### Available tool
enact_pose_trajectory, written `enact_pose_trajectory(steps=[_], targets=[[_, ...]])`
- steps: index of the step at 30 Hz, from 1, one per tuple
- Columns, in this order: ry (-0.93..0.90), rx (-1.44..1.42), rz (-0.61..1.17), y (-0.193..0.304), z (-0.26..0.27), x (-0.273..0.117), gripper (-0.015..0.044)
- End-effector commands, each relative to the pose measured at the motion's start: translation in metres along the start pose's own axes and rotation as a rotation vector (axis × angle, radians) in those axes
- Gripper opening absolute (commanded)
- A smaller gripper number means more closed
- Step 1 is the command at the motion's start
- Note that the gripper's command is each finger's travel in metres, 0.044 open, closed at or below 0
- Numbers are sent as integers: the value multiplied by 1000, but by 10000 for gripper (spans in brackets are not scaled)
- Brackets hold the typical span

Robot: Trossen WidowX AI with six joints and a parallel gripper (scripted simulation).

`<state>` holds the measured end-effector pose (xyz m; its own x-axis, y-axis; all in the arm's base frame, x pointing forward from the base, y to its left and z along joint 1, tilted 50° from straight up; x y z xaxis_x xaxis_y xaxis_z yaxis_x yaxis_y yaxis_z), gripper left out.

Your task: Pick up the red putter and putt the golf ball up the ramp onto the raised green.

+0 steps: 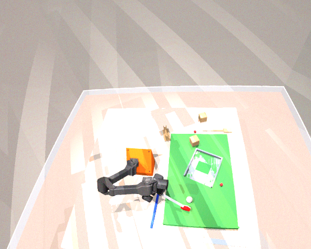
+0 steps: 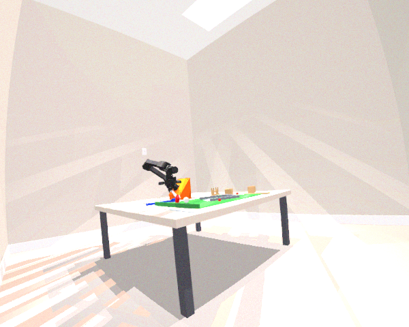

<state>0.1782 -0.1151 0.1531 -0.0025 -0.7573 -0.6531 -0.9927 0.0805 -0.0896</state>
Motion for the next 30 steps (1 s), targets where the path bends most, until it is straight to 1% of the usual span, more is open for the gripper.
enact_pose_trajectory(steps=[1, 10, 18, 22, 27, 30], targets=[[0, 0, -1, 0, 0, -1, 0], [0, 0, -1, 0, -2, 0, 0], [7, 0, -7, 6, -27, 2, 0], [9, 0, -8, 7, -30, 2, 0], [2, -2, 1, 4, -20, 3, 0], [-14, -2, -1, -12, 13, 5, 0]])
Point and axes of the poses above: the point midway between the two fingers, 35 mm back from their tips, its own x axis out along the fingers, its own z axis across the jaws, y = z × x, the point moved 1 cm from there along -x, back along the fingers, and after that the axes turned 15 degrees about -x, right-handed, at the moved point
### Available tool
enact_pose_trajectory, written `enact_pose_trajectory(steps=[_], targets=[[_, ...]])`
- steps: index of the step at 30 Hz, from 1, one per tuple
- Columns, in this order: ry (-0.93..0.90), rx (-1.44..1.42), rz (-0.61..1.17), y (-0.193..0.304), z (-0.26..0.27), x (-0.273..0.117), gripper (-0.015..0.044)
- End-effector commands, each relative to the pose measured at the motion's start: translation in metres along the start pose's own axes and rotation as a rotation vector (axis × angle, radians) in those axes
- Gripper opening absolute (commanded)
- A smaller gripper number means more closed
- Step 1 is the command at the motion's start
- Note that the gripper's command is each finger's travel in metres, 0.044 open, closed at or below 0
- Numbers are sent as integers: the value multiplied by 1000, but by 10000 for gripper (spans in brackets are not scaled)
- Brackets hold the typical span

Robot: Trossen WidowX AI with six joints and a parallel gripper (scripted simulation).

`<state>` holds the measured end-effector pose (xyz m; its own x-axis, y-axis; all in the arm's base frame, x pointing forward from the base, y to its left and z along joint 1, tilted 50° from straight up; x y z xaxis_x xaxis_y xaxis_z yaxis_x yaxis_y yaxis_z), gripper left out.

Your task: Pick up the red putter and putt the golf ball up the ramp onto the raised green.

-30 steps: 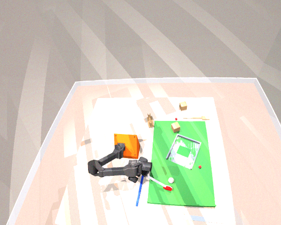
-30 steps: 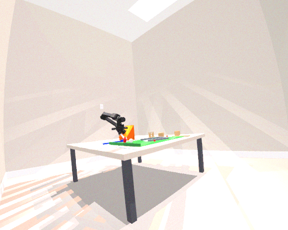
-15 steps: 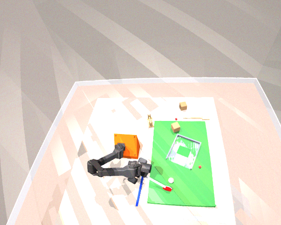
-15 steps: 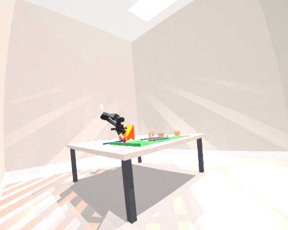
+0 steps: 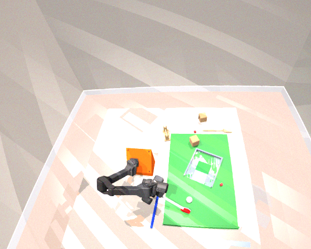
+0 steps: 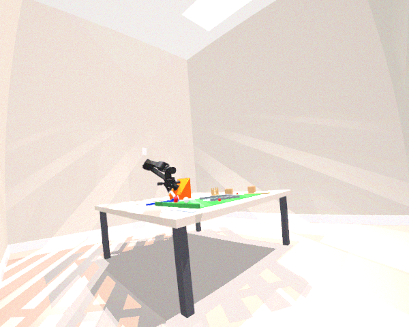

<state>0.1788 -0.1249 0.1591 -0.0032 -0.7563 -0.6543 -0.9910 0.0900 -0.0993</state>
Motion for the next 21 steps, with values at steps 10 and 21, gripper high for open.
enact_pose_trajectory(steps=[10, 21], targets=[[4, -13, -8, -24, 116, -1, 0], [-2, -15, -8, -25, 117, -43, 0]])
Point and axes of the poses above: the point midway between the two fingers, 35 mm back from their tips, its own x axis out along the fingers, its own z axis across the jaws, y = z × x, the point moved 1 cm from there along -x, back along the fingers, and after that the axes turned 15 degrees about -x, right-handed, at the moved point
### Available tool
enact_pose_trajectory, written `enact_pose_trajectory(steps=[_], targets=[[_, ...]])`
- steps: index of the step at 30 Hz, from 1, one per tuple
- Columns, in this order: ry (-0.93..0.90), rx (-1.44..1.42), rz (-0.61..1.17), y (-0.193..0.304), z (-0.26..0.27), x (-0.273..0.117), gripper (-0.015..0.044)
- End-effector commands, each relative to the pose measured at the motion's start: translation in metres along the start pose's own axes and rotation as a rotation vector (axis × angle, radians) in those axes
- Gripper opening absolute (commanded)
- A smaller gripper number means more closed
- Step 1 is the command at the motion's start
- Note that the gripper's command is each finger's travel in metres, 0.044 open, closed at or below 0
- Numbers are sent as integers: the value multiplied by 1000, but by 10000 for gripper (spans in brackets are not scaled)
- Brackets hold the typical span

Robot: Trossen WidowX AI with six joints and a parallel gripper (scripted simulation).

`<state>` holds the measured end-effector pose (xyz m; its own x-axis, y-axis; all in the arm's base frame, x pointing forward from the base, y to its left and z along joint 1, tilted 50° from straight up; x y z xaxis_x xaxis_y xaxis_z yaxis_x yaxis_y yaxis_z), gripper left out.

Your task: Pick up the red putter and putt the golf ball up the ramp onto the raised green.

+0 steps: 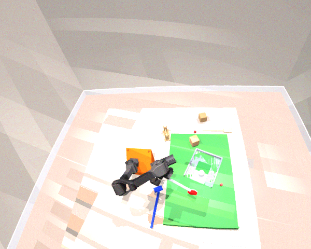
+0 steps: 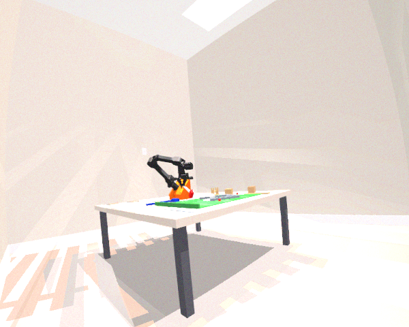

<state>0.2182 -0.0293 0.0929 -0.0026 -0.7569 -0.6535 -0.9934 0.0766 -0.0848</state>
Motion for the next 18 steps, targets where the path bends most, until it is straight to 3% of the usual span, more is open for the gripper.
enact_pose_trajectory(steps=[1, 18], targets=[[-2, 5, -7, -1, 0, -19, 0], [0, 1, -6, 0, 0, -23, 0]])
Point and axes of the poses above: the point midway between the two fingers, 35 mm back from their tips, its own x axis out along the fingers, its own z axis across the jaws, y = z × x, the point moved 1 cm from there along -x, back along the fingers, and after that the axes turned 15 degrees about -x, right-handed, at the moved point
